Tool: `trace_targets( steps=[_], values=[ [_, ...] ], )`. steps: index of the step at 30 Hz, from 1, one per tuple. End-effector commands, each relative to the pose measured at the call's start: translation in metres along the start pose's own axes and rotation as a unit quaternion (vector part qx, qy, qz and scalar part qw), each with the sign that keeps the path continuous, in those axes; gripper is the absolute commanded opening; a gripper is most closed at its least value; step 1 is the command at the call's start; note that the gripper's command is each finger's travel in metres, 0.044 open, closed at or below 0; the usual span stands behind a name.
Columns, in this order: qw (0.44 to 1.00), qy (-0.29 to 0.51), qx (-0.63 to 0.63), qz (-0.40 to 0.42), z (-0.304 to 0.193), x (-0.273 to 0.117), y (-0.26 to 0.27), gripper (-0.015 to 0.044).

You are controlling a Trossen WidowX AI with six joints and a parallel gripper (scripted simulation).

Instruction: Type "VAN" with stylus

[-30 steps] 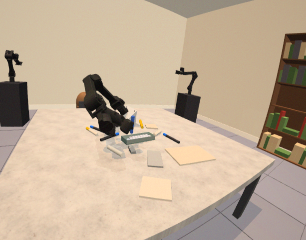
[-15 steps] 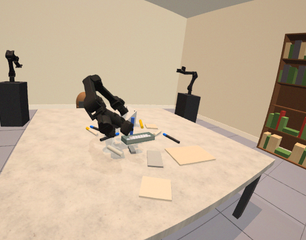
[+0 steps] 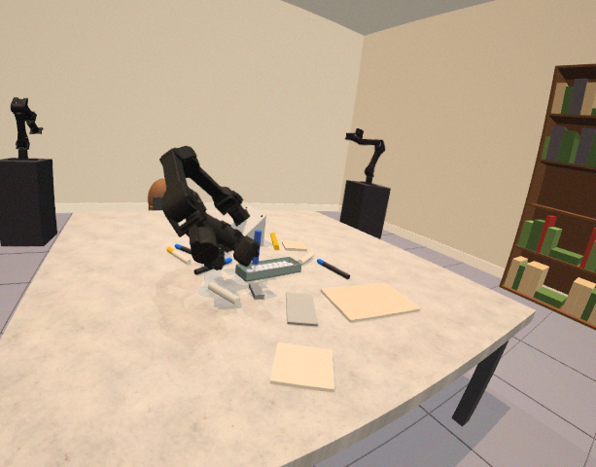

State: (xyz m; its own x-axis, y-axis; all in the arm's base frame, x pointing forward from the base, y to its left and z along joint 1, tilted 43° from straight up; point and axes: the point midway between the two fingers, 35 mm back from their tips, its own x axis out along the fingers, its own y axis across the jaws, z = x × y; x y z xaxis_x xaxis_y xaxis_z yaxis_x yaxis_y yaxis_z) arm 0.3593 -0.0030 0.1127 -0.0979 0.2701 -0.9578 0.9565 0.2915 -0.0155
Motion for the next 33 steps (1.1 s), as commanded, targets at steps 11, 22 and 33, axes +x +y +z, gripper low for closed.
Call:
trace_targets(
  steps=[11, 22, 33],
  values=[
    [1.0, -0.001, -0.002, -0.002, 0.003, 0.003, 0.0, 0.0081],
    [1.0, 0.0, -0.002, -0.002, -0.014, -0.007, 0.0, 0.0081],
    [1.0, 0.0, -0.002, -0.002, -0.031, -0.017, 0.0, 0.0081]
  ],
)
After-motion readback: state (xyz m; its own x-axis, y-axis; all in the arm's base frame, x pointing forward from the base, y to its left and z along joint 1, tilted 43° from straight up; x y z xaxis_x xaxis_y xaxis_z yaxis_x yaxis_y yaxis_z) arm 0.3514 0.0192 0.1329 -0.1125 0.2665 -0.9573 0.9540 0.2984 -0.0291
